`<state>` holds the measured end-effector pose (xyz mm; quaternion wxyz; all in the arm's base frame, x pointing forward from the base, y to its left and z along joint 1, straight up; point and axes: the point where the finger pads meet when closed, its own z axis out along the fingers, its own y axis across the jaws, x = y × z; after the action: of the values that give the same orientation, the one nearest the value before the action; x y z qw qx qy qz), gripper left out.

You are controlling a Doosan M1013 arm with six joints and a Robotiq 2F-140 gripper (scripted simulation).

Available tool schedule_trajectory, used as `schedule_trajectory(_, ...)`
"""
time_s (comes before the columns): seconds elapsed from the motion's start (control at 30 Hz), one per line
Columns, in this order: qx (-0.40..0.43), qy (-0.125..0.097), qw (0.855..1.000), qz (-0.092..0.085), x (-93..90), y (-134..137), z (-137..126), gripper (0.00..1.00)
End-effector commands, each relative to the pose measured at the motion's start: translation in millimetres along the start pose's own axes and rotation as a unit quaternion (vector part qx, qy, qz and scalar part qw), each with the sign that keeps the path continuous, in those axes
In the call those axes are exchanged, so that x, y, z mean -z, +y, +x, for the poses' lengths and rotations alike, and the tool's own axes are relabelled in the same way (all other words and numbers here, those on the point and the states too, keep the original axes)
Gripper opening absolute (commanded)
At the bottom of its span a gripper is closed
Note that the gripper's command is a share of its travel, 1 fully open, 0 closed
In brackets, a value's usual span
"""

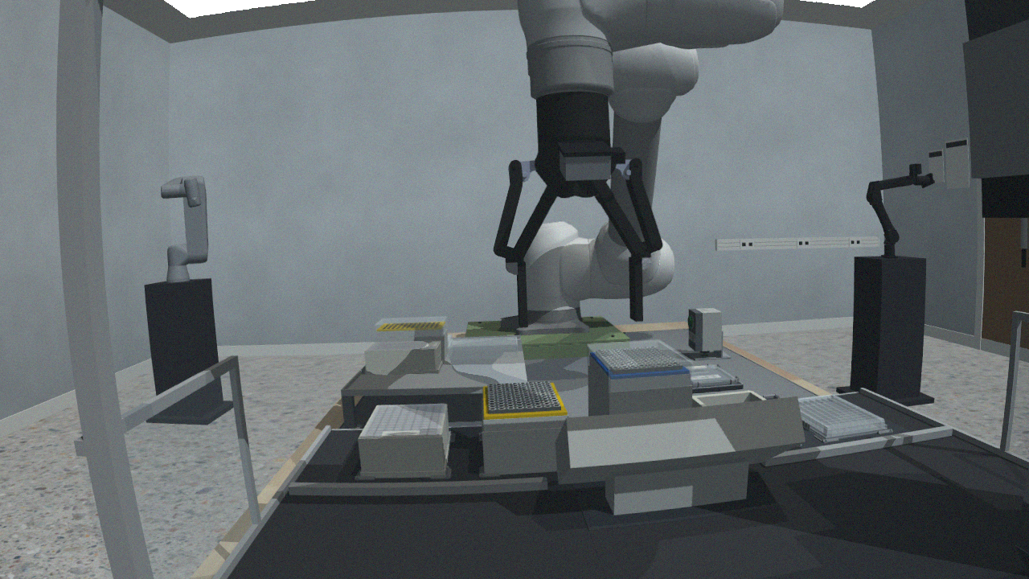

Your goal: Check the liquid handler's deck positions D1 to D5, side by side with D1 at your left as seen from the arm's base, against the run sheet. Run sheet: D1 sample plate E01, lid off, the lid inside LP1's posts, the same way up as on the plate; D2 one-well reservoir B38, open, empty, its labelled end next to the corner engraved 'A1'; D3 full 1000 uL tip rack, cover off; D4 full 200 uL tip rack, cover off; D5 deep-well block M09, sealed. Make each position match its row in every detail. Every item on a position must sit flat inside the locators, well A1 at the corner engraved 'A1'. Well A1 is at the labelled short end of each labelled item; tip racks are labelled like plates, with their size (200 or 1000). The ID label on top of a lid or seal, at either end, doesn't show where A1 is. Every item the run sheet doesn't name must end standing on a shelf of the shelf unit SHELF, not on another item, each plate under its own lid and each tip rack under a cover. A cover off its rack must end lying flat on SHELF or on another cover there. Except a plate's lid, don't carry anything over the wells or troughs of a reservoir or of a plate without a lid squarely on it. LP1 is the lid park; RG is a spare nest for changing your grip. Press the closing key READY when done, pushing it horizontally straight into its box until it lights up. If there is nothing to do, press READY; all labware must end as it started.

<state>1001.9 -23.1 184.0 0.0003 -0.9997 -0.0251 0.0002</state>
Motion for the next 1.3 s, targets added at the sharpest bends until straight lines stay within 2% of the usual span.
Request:
schedule_trajectory(0.0, 0.000, 0.001, 1.000, 0.000, 1.9, -16, 0, 0.79)
schedule_trajectory(0.3, 0.000, 0.001, 1.000, 0.000, 1.9, -60, 0, 0.79)
schedule_trajectory(1.27, 0.000, 0.001, 1.000, 0.000, 1.9, -60, 0, 0.79)
